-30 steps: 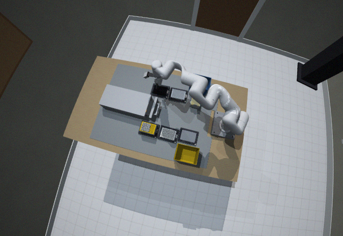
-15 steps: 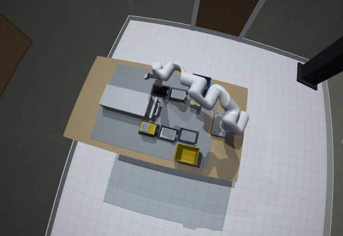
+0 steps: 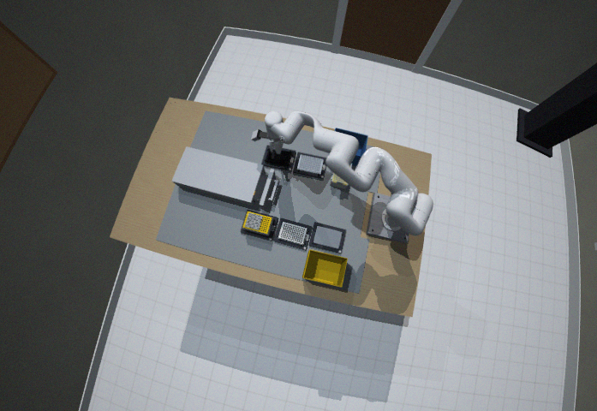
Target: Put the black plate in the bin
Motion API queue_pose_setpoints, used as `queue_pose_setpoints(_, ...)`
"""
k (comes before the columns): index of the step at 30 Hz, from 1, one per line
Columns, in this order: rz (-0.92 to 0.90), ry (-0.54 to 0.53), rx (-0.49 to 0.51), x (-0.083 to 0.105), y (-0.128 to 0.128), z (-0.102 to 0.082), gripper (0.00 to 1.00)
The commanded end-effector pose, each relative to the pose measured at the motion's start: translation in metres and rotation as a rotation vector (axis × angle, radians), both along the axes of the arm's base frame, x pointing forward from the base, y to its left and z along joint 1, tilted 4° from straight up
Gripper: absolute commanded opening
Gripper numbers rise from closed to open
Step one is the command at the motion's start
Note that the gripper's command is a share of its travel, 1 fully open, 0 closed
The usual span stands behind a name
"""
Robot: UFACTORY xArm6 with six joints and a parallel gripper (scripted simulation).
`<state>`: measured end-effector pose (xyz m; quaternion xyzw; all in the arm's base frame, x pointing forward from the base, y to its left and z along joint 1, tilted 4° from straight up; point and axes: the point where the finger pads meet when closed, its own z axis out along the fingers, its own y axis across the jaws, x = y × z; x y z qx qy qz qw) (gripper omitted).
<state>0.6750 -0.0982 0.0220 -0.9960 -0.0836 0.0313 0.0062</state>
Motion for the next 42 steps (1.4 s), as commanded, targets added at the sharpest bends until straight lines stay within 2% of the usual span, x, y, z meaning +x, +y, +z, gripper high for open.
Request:
queue_pose_setpoints(1, 0.0, -0.006, -0.001, 0.001, 0.0, -0.006, 1.0)
queue_pose_setpoints(26, 0.0, -0.006, -0.001, -0.001, 0.0, -0.041, 1.0)
queue_pose_setpoints(42, 0.0, -0.006, -0.001, -0.001, 0.0, -0.042, 1.0)
